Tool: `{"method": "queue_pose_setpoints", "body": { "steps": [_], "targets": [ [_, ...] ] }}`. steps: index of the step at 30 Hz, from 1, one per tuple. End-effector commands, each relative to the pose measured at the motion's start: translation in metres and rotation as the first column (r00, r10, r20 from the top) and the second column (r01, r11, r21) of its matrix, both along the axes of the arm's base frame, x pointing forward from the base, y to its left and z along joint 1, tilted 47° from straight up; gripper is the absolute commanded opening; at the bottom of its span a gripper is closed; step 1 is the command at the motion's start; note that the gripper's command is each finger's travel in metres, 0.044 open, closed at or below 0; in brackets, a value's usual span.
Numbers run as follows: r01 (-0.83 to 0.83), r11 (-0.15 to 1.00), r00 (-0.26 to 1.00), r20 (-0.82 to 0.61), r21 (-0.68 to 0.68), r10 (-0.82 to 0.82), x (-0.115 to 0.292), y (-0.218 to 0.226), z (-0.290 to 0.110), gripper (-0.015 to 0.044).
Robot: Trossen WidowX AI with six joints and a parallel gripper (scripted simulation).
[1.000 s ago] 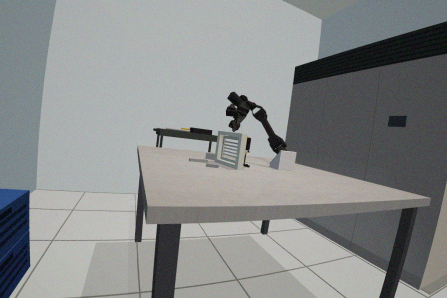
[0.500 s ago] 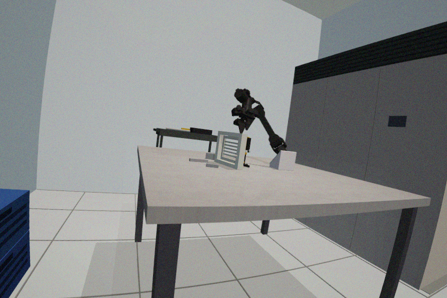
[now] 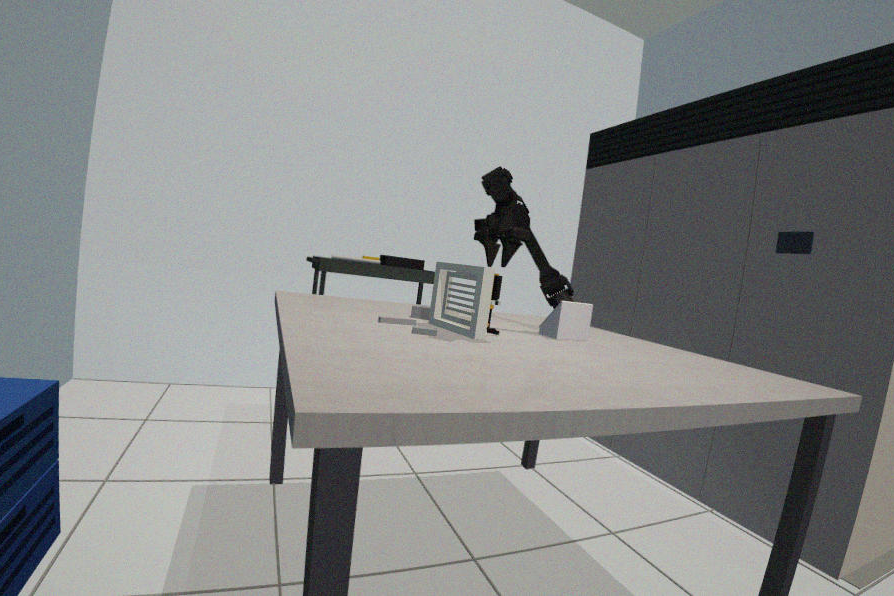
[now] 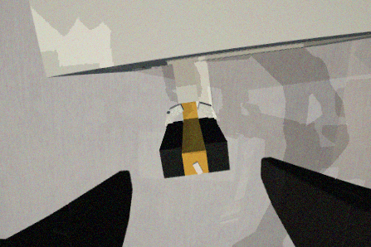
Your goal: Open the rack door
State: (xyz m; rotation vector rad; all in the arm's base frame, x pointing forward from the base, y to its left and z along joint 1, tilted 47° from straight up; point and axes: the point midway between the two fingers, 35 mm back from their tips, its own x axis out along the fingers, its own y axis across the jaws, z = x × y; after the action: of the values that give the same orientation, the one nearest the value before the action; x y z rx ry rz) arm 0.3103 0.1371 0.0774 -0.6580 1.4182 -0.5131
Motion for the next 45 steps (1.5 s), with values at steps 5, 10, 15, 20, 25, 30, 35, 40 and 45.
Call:
{"method": "queue_pose_setpoints", "body": {
  "steps": [5, 10, 15, 20, 25, 30, 35, 40, 45],
  "targets": [
    [-0.018, 0.997, 1.000, -0.027, -0.081, 0.015, -0.003, 0.003, -0.001, 0.0294],
    [-0.015, 0.997, 0.999, -0.033, -0.079, 0.013, -0.001, -0.002, -0.006, 0.0294],
    [-0.013, 0.997, 0.999, -0.040, -0.076, 0.010, 0.000, -0.008, -0.011, 0.0294],
    [-0.011, 0.997, 0.999, -0.047, -0.074, 0.007, 0.001, -0.014, -0.017, 0.0294],
    [-0.008, 0.997, 0.999, -0.054, -0.071, 0.005, 0.001, -0.020, -0.022, 0.0294],
    [-0.006, 0.998, 0.998, -0.061, -0.069, 0.002, 0.002, -0.026, -0.028, 0.0294],
    [-0.004, 0.998, 0.998, -0.067, -0.066, -0.001, 0.002, -0.032, -0.033, 0.0294],
    [-0.001, 0.998, 0.997, -0.074, -0.063, -0.003, 0.002, -0.038, -0.039, 0.0294],
    [0.001, 0.998, 0.997, -0.080, -0.061, -0.006, 0.002, -0.044, -0.044, 0.0294]
  ]
}}
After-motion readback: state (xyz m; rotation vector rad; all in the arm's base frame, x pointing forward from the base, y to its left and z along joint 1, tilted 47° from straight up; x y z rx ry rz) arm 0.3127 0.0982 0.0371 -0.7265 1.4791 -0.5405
